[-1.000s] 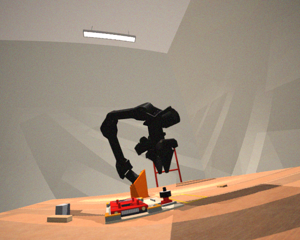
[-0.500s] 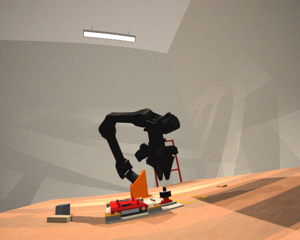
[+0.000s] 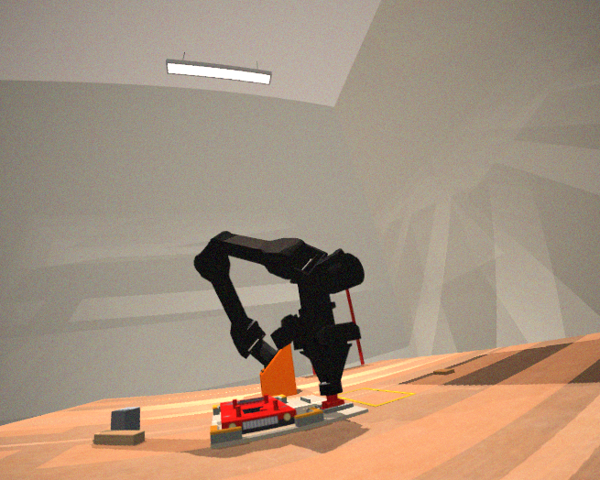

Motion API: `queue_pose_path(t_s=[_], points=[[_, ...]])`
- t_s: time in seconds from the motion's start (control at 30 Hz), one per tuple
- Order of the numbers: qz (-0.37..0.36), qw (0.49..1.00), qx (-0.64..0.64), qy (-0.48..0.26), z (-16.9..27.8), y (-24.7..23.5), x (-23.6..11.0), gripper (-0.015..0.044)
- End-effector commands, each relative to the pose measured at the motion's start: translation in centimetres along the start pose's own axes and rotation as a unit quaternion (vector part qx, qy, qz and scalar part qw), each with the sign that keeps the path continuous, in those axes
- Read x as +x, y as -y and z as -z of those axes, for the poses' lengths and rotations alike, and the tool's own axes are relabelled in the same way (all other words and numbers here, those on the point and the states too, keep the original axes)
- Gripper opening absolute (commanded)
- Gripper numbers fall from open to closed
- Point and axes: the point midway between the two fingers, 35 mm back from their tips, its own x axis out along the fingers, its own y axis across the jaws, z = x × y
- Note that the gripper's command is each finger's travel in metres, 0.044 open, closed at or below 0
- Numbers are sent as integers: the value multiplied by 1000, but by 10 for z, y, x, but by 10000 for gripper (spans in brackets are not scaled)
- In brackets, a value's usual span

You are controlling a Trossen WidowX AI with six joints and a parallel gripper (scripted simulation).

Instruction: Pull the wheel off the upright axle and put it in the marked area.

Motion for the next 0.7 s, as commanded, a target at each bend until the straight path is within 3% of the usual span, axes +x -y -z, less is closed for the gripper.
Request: queue_pose_path(t_s=[0.0,0.2,0.4,0.67], points=[[0,1000,0,0,1,0,0,201],[0,1000,0,0,1,0,0,161],[0,1000,0,0,1,0,-2,3],[-1,1000,0,0,1,0,-4,0]])
